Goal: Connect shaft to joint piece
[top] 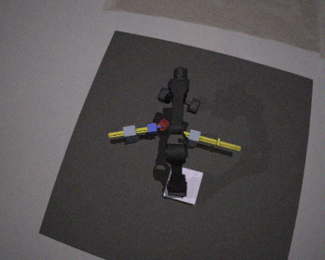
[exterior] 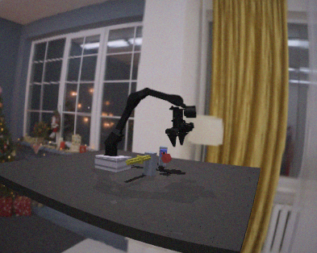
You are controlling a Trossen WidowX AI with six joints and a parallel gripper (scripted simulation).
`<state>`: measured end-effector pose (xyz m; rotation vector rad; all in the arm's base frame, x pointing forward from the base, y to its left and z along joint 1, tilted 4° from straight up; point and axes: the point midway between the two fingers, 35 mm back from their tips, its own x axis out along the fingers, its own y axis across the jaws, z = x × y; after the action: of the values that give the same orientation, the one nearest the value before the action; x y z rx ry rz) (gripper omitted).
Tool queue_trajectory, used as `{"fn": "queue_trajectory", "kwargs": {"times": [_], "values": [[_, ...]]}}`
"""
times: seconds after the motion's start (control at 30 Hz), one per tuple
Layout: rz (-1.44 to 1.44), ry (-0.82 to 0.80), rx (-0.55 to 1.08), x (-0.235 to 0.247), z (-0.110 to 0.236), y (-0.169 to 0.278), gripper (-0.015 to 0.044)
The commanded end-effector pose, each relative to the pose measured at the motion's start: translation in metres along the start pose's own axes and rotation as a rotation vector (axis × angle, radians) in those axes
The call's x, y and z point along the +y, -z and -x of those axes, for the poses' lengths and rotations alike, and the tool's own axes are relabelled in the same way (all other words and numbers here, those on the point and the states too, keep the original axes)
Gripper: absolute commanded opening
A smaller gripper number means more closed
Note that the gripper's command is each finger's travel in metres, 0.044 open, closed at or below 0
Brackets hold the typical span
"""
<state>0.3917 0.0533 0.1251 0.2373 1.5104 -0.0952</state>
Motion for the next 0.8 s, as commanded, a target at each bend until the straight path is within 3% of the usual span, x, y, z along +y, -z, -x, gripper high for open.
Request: {"fn": "queue_trajectory", "kwargs": {"times": [0.0,0.23,0.77], "values": [[0.094,0.026,0.069,0.017,-0.005,0.018,0.044],[0.081,0.024,0.082,0.018,-0.006,0.019,0.044],[-0.331,-0.002,0.311,0.015,-0.025,0.012,0.044]]}}
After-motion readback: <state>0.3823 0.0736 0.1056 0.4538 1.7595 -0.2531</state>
